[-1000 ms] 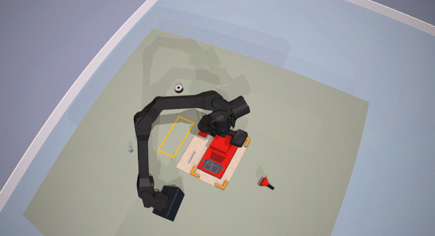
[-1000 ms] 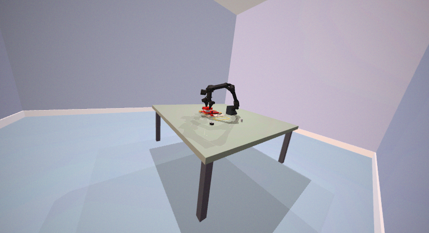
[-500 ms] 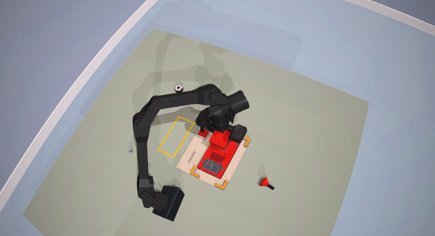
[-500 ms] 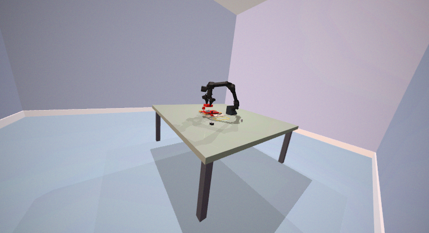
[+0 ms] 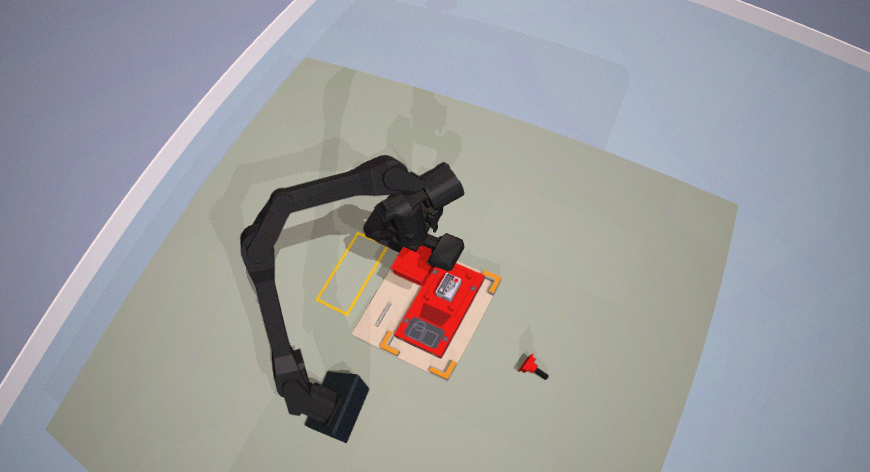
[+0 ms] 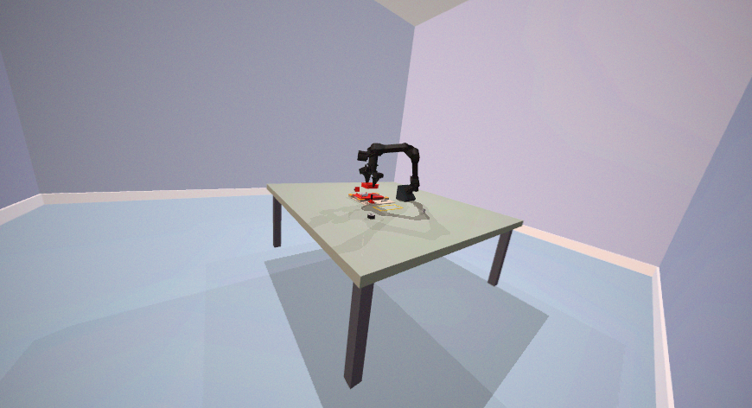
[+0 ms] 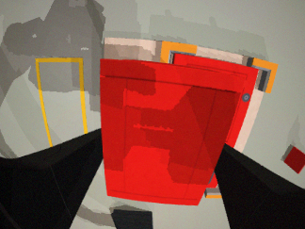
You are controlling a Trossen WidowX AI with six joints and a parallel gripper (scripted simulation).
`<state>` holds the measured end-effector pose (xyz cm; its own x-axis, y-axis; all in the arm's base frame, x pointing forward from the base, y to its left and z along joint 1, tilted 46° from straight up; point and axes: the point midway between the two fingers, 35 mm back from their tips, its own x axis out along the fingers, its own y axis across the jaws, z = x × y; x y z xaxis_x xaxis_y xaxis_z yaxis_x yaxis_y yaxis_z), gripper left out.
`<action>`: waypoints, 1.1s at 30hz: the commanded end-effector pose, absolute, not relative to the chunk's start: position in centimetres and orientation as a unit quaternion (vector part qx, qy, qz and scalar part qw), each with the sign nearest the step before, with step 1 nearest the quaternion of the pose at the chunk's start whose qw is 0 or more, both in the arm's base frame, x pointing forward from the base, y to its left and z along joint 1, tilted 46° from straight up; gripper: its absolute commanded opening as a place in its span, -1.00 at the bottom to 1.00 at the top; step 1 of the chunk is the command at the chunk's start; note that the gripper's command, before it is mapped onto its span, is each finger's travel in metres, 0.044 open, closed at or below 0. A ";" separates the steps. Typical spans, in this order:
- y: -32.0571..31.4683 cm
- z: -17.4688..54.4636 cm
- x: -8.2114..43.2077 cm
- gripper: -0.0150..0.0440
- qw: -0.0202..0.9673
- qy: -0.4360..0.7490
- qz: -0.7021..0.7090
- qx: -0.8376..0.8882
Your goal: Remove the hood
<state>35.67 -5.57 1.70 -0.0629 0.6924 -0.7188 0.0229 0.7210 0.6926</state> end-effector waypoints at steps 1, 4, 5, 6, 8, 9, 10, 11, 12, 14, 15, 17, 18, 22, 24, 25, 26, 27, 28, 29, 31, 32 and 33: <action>-4.2 3.1 35.4 -0.49 0.629 0.680 0.265 0.268; -3.4 4.0 35.3 -0.49 0.629 0.680 0.265 0.267; -3.1 4.4 35.2 -0.49 0.629 0.680 0.265 0.267; -2.8 4.7 35.1 -0.49 0.629 0.680 0.265 0.267; -2.3 5.3 35.0 -0.49 0.629 0.680 0.265 0.267; -2.0 5.6 34.9 -0.49 0.629 0.680 0.265 0.267; -1.7 5.9 34.8 -0.49 0.629 0.680 0.265 0.267; -1.4 6.2 34.7 -0.49 0.629 0.680 0.265 0.267; -1.1 6.5 34.6 -0.49 0.629 0.680 0.265 0.267; -0.6 7.1 34.4 -0.49 0.628 0.680 0.265 0.268; -0.3 7.3 34.3 -0.49 0.628 0.681 0.266 0.268; 0.3 7.9 34.1 -0.49 0.628 0.681 0.266 0.268; 0.5 8.2 33.9 -0.49 0.628 0.681 0.266 0.268; 1.6 9.3 33.4 -0.49 0.627 0.680 0.267 0.268; 2.2 9.8 33.1 -0.49 0.627 0.680 0.268 0.268; 2.4 10.1 32.9 -0.49 0.627 0.680 0.268 0.269; 2.7 10.4 32.8 -0.49 0.627 0.680 0.268 0.269; 3.0 10.6 32.6 -0.49 0.626 0.680 0.269 0.269; 3.2 10.9 32.4 -0.49 0.626 0.680 0.269 0.269; 3.5 11.1 32.3 -0.49 0.626 0.680 0.269 0.269; 4.0 11.6 31.9 -0.49 0.626 0.680 0.270 0.269; 4.3 11.9 31.7 -0.49 0.625 0.680 0.271 0.270; 4.5 12.1 31.5 -0.49 0.625 0.680 0.271 0.270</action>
